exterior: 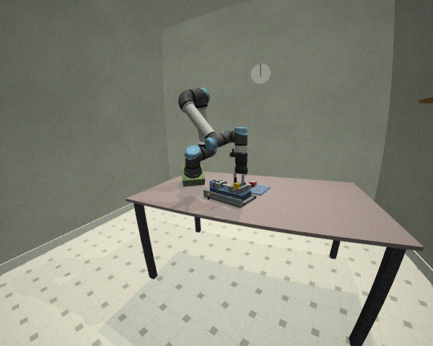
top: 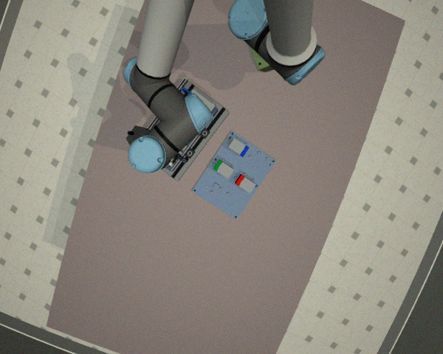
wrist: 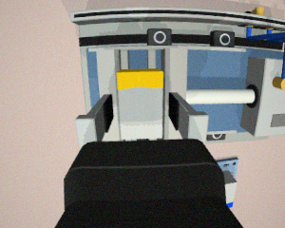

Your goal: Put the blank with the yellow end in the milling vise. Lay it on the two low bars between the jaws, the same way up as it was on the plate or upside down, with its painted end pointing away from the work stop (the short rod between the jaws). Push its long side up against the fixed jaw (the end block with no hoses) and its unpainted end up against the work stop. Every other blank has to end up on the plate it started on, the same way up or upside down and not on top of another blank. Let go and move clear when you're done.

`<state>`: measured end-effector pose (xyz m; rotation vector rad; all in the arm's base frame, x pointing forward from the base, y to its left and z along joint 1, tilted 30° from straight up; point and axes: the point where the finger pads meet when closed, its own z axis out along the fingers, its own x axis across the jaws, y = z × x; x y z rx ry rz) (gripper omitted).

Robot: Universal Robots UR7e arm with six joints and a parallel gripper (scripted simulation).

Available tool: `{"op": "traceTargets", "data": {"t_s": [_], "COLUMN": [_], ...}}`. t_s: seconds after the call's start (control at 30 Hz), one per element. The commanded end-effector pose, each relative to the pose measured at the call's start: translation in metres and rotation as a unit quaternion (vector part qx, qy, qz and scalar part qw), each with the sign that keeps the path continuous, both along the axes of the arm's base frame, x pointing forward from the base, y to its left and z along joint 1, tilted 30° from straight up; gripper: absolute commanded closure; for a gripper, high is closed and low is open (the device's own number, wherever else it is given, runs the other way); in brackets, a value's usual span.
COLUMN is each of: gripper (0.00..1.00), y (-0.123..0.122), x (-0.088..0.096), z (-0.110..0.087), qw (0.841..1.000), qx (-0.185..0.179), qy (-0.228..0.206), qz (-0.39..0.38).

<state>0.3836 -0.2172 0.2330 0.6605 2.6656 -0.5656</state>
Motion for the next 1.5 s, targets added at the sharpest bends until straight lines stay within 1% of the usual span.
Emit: {"op": "traceTargets", "data": {"t_s": [0.0,1.47], "gripper": [0.0,0.0], "y": [0.0,0.004], "x": [0.0002,-0.0018], "z": [0.0006,0.0083], "qw": [1.0,1.0], "qx": [0.0,0.0], "qy": [-0.001,-0.001], "qz": [0.0,0.0]}}
